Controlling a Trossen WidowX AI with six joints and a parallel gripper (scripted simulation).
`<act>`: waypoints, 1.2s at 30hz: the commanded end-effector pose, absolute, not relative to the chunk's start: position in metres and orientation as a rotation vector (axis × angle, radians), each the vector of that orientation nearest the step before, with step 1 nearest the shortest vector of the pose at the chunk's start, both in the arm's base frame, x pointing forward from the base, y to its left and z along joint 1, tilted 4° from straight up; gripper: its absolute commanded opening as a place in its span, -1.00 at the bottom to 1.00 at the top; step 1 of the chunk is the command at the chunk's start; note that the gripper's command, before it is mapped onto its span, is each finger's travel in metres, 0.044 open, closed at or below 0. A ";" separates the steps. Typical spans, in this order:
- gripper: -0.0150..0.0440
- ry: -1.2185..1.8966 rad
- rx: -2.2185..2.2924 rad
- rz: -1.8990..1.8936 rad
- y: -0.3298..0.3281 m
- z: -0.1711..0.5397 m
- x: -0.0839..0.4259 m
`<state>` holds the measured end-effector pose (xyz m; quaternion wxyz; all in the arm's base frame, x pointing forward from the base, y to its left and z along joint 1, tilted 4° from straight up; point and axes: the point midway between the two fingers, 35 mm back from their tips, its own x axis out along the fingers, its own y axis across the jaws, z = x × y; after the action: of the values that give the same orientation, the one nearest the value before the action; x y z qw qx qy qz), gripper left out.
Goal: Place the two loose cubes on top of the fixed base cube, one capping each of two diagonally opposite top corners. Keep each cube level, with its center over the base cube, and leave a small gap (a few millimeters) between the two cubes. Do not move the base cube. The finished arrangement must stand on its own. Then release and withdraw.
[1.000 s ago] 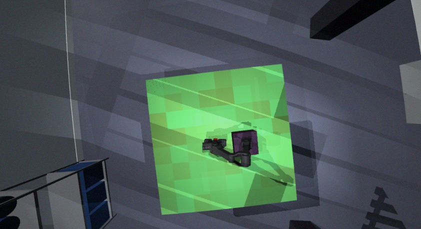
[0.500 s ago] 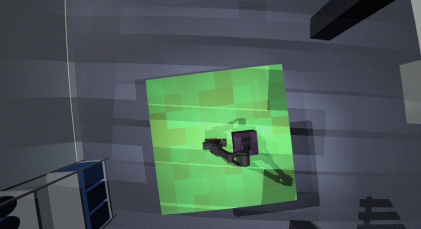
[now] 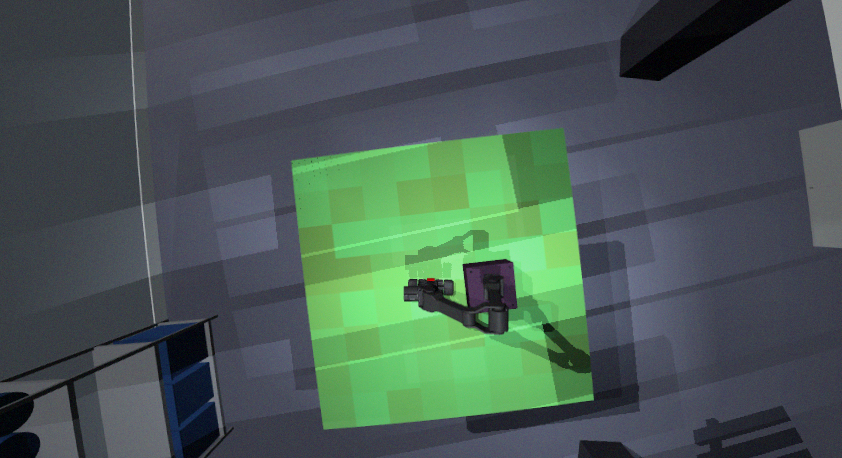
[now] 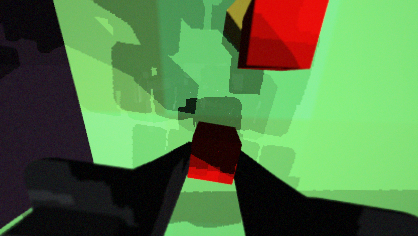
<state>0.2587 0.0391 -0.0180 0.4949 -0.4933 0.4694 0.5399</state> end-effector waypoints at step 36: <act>-0.14 1.302 -0.927 1.027 0.049 0.055 0.263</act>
<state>0.2588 0.0467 0.0529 0.5658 -0.4147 0.5426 0.4622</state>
